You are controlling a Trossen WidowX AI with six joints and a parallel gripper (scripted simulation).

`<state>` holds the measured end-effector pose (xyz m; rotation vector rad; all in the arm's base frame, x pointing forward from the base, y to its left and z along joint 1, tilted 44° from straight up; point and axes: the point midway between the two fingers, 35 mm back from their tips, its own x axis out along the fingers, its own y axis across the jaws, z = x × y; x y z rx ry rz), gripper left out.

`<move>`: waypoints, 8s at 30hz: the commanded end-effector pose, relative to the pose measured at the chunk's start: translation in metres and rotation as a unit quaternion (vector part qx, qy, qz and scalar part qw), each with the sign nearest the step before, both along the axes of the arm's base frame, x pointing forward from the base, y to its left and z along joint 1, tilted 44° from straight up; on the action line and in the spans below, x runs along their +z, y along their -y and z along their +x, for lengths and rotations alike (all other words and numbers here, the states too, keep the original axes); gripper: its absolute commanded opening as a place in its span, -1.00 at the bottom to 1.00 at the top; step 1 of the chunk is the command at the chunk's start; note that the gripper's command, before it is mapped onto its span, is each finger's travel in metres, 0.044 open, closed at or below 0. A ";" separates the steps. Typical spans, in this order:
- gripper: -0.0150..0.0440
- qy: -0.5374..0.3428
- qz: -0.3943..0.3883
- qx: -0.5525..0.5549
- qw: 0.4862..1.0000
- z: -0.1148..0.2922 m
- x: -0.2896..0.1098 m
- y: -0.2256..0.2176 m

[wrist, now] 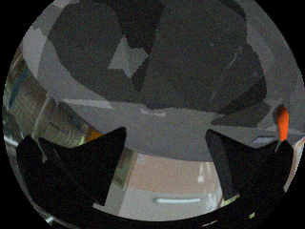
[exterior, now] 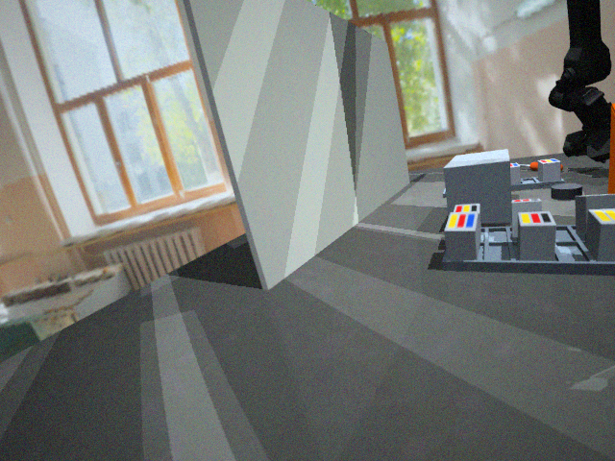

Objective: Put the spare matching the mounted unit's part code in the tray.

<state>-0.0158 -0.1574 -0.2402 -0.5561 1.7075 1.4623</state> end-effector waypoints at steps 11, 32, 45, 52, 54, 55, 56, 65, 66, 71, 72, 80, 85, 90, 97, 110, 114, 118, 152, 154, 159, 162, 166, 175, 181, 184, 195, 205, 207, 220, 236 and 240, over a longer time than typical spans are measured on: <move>1.00 0.015 -0.039 -0.030 0.999 0.027 0.005 0.015; 1.00 0.097 -0.056 -0.368 0.923 0.274 0.107 0.027; 1.00 -0.010 0.009 -0.556 0.831 0.389 0.265 -0.075; 1.00 -0.053 0.020 -0.587 0.808 0.401 0.305 -0.104; 1.00 -0.053 0.020 -0.587 0.808 0.401 0.305 -0.104; 1.00 -0.053 0.020 -0.587 0.808 0.401 0.305 -0.104; 1.00 -0.053 0.020 -0.587 0.808 0.401 0.305 -0.104; 1.00 -0.053 0.020 -0.587 0.808 0.401 0.305 -0.104; 1.00 -0.053 0.020 -0.587 0.808 0.401 0.305 -0.104; 1.00 -0.053 0.020 -0.587 0.808 0.401 0.305 -0.104; 1.00 -0.047 0.023 -0.581 0.812 0.401 0.306 -0.107; 1.00 0.150 0.168 -0.303 0.926 0.388 0.367 -0.217; 1.00 0.272 0.276 -0.069 0.919 0.352 0.407 -0.290; 1.00 0.309 0.312 0.011 0.898 0.335 0.420 -0.312; 0.91 0.309 0.312 0.011 0.898 0.335 0.419 -0.314; 0.53 0.309 0.313 0.011 0.898 0.323 0.392 -0.340; 0.53 0.309 0.313 0.011 0.898 0.323 0.391 -0.341; 0.53 0.309 0.312 0.011 0.898 0.323 0.386 -0.344; 0.53 0.309 0.313 0.011 0.898 0.320 0.346 -0.383; 0.53 0.309 0.314 0.011 0.898 0.319 0.344 -0.385; 0.53 0.309 0.314 0.011 0.898 0.318 0.339 -0.391; 0.53 0.309 0.314 0.010 0.898 0.317 0.335 -0.394; 0.53 0.309 0.315 0.010 0.898 0.317 0.335 -0.395; 0.53 0.309 0.315 0.010 0.898 0.317 0.335 -0.395; 0.53 0.309 0.315 0.010 0.898 0.317 0.335 -0.395; 0.53 0.309 0.315 0.010 0.898 0.317 0.335 -0.395; 0.53 0.309 0.315 0.010 0.898 0.317 0.335 -0.395; 0.53 0.309 0.315 0.010 0.898 0.317 0.335 -0.395; 0.53 0.309 0.315 0.010 0.898 0.317 0.335 -0.395; 0.53 0.309 0.315 0.010 0.898 0.317 0.335 -0.395; 0.53 0.309 0.315 0.010 0.898 0.317 0.335 -0.395; 0.53 0.309 0.315 0.010 0.898 0.317 0.335 -0.395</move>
